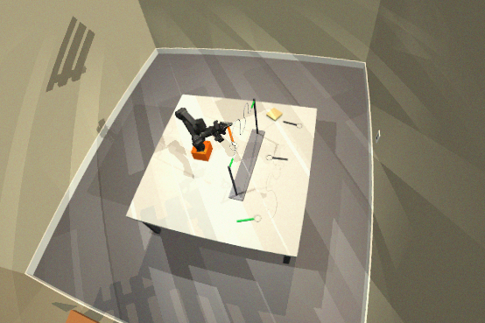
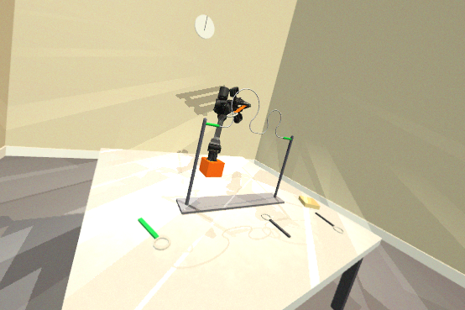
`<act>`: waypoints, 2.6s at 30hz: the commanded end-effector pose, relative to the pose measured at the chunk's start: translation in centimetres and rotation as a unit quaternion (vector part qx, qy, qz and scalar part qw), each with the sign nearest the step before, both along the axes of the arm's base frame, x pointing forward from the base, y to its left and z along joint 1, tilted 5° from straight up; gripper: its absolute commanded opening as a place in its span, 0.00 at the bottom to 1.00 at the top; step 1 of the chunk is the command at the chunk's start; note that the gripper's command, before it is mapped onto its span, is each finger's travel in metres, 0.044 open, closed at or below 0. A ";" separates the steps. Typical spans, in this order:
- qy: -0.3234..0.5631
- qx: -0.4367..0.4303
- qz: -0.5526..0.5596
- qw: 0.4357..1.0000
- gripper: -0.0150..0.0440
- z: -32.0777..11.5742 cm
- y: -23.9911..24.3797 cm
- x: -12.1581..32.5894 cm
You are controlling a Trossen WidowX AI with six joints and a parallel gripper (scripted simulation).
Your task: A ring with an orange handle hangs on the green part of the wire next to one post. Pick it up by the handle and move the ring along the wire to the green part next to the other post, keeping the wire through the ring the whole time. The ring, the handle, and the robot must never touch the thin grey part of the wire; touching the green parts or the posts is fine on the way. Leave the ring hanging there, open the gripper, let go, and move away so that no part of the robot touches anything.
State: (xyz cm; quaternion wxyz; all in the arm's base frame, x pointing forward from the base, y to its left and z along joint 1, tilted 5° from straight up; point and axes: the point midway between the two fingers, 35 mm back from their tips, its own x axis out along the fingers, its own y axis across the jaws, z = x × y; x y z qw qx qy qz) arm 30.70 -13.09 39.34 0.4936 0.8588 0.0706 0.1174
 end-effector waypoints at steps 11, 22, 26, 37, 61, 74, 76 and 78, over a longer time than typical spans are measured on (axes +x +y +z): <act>0.003 -0.013 0.005 1.000 0.00 1.1 -0.4 -0.1; 0.016 -0.047 0.010 0.999 0.00 1.1 -0.5 -0.1; 0.022 -0.063 0.012 0.998 0.00 1.0 -0.4 -0.1; 0.035 -0.103 0.016 0.994 0.00 0.7 -0.3 -0.1; 0.059 -0.186 0.021 0.980 0.00 0.2 -0.1 -0.1; 0.071 -0.226 0.023 0.971 0.00 -0.1 -0.1 -0.1; 0.072 -0.232 0.024 0.970 0.00 -0.2 -0.1 -0.1; 0.074 -0.238 0.024 0.968 0.00 -0.2 0.0 -0.1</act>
